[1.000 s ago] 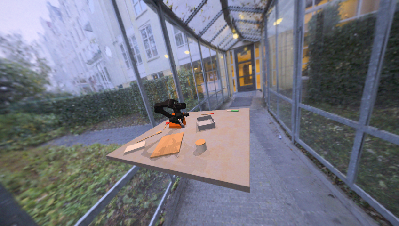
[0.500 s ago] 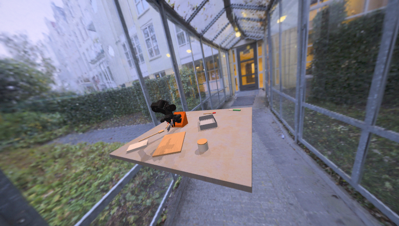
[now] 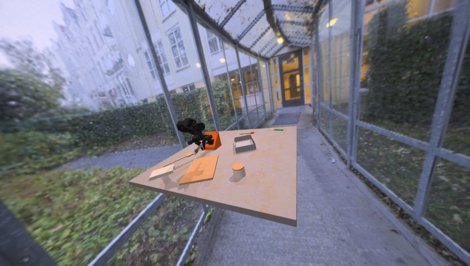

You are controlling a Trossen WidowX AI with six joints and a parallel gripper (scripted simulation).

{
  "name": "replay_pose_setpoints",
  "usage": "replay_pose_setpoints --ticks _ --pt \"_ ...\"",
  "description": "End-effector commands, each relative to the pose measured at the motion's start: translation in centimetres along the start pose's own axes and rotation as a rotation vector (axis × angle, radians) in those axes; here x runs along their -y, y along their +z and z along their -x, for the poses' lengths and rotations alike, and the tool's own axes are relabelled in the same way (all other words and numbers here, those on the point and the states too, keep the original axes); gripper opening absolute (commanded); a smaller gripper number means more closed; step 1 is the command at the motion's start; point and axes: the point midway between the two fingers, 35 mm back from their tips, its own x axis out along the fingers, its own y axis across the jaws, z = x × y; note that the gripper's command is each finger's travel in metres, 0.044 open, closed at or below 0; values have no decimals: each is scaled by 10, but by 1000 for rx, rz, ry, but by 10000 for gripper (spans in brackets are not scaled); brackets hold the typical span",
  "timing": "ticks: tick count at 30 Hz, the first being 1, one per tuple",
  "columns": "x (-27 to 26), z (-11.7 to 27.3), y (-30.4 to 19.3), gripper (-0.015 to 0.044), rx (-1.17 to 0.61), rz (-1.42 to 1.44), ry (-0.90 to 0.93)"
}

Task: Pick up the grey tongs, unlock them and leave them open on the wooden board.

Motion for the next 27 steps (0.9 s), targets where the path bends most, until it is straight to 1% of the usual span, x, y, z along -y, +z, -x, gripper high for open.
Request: replay_pose_setpoints --ticks 1,13,27 --pt "-3 -1 1 -150 61 21 25" --pt "-16 -5 7 -150 246 76 76" --pt "-21 -5 7 -150 448 116 82"
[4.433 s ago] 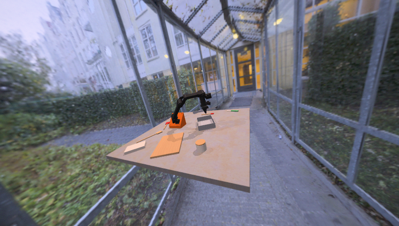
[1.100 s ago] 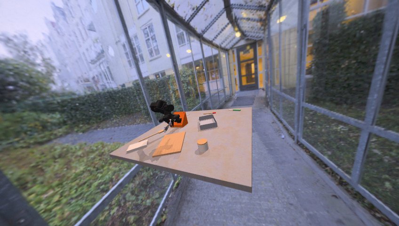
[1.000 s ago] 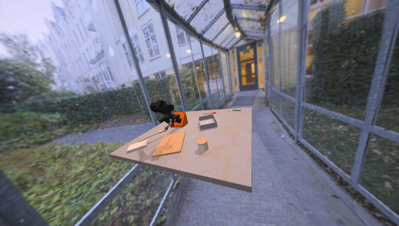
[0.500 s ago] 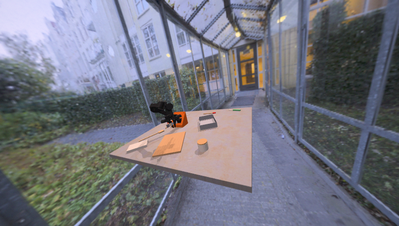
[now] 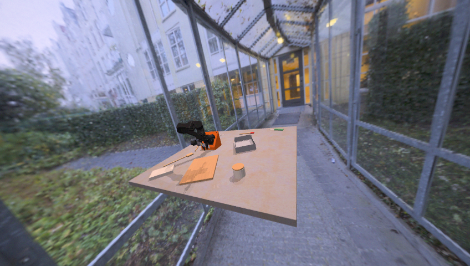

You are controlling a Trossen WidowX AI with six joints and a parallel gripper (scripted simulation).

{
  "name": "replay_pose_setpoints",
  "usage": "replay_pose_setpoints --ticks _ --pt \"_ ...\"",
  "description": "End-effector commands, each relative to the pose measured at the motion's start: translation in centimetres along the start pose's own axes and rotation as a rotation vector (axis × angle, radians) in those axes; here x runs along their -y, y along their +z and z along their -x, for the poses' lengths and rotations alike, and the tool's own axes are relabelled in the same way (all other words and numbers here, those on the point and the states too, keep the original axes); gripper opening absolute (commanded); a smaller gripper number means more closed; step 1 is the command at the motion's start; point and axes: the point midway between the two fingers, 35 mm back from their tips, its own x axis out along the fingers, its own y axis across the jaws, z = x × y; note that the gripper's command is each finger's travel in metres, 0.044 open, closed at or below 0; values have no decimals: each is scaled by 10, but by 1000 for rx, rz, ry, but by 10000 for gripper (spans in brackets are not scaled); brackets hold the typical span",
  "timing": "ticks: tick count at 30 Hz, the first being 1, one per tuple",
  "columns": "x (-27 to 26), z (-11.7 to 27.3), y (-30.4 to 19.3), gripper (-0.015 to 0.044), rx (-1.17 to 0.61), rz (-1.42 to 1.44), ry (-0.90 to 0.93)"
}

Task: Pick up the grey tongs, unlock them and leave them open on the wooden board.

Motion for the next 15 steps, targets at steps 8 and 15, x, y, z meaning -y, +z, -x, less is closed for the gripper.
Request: replay_pose_setpoints --ticks 8,15 --pt "4 5 -4 -150 146 23 -26" --pt "8 8 -10 -150 222 32 -55"
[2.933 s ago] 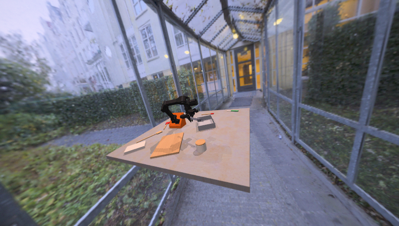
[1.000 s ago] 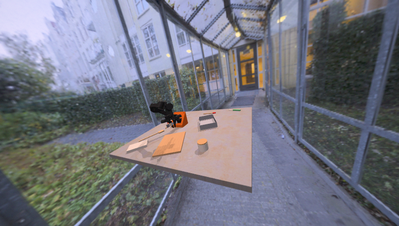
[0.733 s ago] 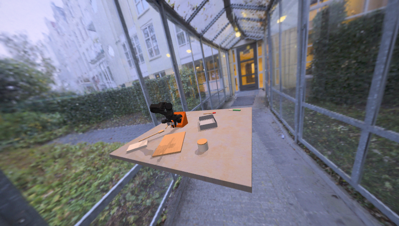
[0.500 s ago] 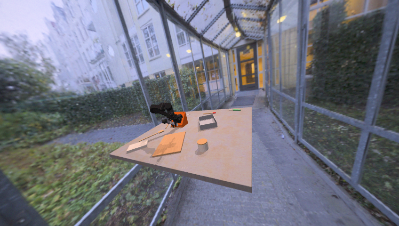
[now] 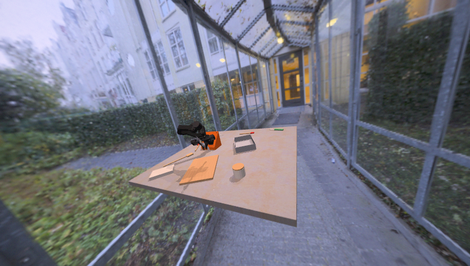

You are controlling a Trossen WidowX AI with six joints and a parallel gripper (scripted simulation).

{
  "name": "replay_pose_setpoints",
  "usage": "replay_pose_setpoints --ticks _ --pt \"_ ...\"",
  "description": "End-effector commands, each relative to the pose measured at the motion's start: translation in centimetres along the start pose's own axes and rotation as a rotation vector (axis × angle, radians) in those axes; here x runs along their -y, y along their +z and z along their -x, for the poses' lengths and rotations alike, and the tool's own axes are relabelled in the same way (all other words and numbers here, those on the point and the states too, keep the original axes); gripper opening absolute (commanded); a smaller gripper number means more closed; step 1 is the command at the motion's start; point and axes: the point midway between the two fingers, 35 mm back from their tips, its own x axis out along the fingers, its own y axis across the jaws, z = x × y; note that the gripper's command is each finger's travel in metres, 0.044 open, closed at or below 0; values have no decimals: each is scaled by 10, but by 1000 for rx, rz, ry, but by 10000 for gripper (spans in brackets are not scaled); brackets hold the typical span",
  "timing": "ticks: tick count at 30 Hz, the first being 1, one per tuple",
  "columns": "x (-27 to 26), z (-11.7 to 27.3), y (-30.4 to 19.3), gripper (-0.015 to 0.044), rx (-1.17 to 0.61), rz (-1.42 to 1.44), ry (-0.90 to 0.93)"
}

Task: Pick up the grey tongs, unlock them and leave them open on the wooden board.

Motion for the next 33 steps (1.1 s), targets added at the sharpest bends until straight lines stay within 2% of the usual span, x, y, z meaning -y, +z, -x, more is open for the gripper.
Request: replay_pose_setpoints --ticks 1,16,33 --pt "5 4 -4 -150 45 3 -20" --pt "21 16 -27 -150 158 6 -106" --pt "22 17 -29 -150 161 5 -110"
